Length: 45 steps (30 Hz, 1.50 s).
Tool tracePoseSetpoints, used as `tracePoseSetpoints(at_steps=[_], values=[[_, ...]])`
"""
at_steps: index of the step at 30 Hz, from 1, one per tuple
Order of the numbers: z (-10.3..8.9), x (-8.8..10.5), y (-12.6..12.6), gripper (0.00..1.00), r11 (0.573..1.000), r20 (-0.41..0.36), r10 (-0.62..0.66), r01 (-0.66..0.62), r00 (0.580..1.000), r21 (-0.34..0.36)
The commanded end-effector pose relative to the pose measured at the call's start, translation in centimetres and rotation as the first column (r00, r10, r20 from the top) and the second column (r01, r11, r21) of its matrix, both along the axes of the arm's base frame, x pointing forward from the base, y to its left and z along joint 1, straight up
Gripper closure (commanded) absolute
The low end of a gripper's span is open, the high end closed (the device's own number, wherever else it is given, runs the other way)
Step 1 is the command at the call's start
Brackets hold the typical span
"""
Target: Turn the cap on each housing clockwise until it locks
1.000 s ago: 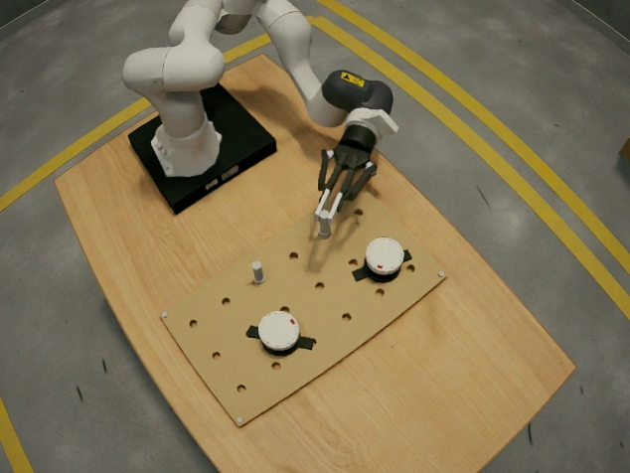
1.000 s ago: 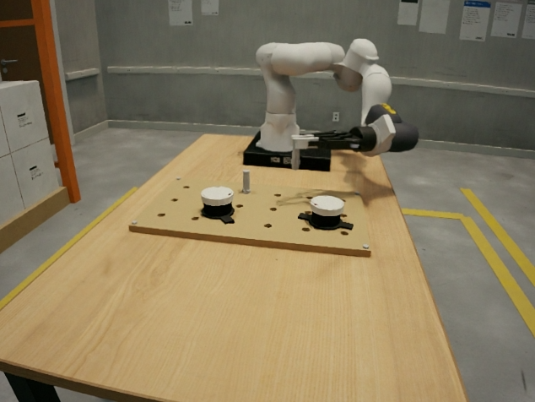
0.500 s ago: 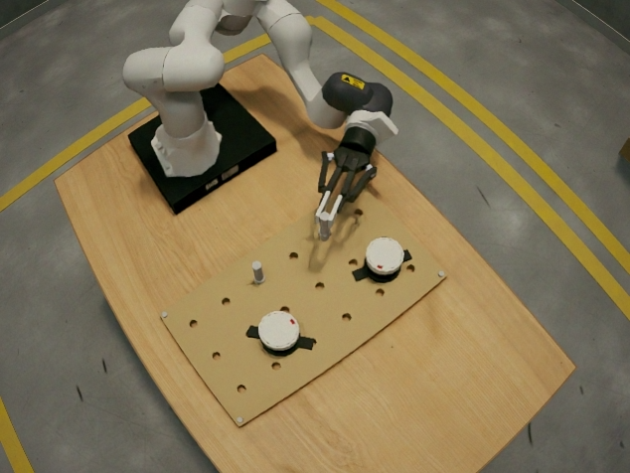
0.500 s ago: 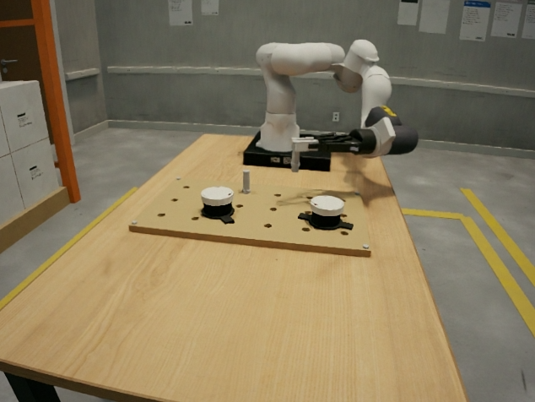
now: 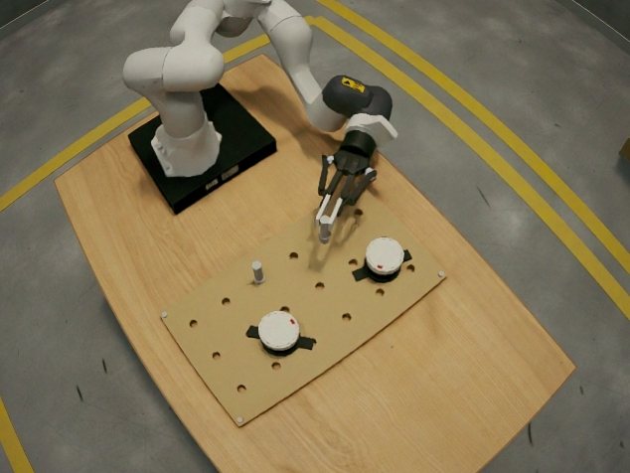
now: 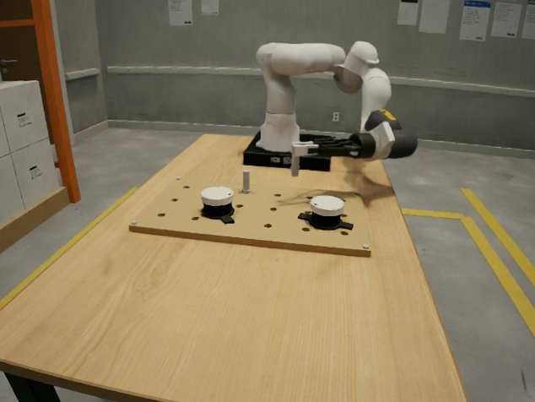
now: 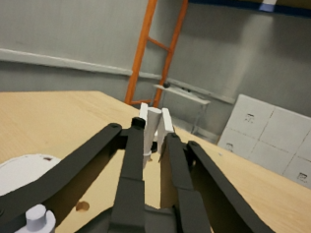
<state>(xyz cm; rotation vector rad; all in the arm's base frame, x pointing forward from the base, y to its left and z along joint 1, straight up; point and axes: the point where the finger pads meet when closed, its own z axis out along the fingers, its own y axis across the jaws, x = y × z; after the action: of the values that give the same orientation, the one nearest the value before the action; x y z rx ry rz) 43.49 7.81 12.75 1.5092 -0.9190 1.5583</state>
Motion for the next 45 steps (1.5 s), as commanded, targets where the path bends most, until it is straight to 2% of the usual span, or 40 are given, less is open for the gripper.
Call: tracePoseSetpoints(at_steps=[1, 45], values=[[-0.4, -0.1, -0.2, 0.90, 1.000, 0.012, -0.007, 0.007, 1.000, 0.004], [-5.3, -0.1, -0.2, 0.90, 1.000, 0.012, -0.007, 0.007, 1.000, 0.004]])
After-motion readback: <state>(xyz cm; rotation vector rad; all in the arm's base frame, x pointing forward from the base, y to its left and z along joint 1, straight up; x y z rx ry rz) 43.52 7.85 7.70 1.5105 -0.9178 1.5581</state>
